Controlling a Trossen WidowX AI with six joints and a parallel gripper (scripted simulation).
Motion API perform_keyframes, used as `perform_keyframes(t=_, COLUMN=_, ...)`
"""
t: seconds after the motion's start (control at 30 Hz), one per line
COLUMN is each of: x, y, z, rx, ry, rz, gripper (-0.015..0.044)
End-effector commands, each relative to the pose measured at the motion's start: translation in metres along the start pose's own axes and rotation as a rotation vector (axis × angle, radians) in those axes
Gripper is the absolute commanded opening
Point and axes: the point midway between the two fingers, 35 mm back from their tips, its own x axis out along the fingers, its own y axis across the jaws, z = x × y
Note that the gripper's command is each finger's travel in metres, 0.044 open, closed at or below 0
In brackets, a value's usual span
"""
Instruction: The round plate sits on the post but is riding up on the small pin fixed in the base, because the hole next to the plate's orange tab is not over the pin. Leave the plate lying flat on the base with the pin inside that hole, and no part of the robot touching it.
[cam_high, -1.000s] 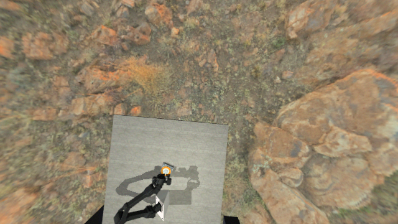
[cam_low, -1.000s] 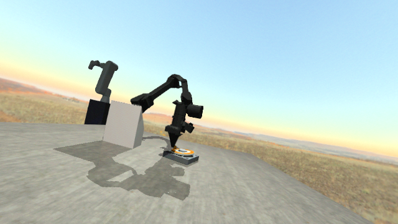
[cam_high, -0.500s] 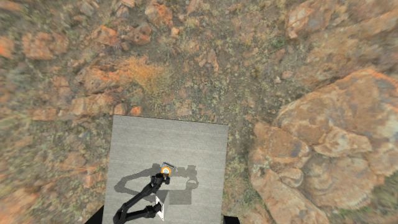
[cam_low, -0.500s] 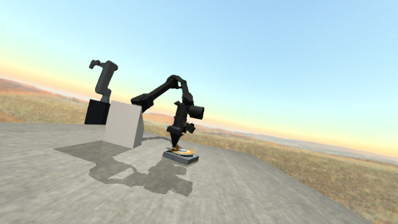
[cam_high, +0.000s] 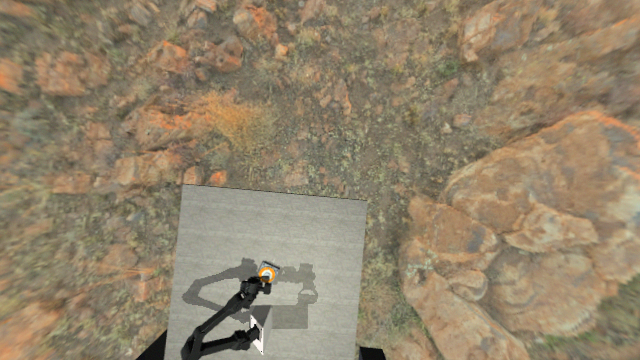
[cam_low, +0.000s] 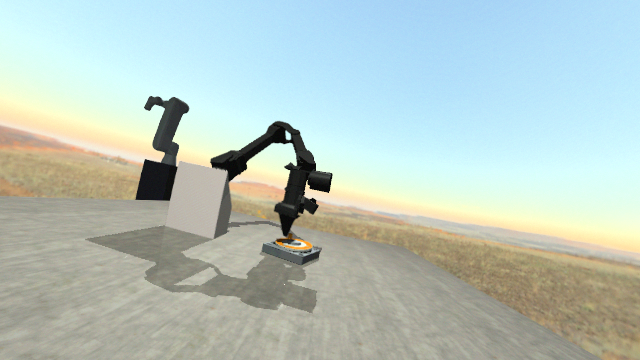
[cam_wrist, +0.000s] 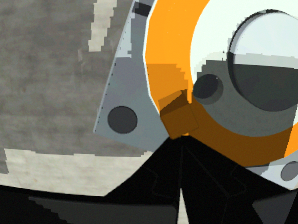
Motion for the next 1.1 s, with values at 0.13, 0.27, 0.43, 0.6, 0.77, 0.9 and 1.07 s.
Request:
perform_keyframes(t=0.13, x=-0.004, y=0.007, z=0.010, rx=-0.002, ry=-0.009, rz=0.004, gripper=0.0000)
perform_keyframes(t=0.27, x=-0.004, y=0.009, z=0.014, rx=-0.002, ry=-0.009, rz=0.004, gripper=0.0000)
perform_keyframes(t=0.43, x=-0.005, y=0.011, z=0.019, rx=-0.002, ry=-0.010, rz=0.004, gripper=0.0000)
perform_keyframes(t=0.6, x=-0.005, y=0.012, z=0.023, rx=-0.002, ry=-0.010, rz=0.004, gripper=0.0000)
perform_keyframes(t=0.77, x=-0.005, y=0.013, z=0.028, rx=-0.002, ry=-0.010, rz=0.004, gripper=0.0000)
perform_keyframes(t=0.9, x=-0.005, y=0.013, z=0.030, rx=-0.002, ry=-0.010, rz=0.004, gripper=0.0000)
perform_keyframes(t=1.07, x=-0.005, y=0.013, z=0.033, rx=-0.002, ry=-0.010, rz=0.004, gripper=0.0000)
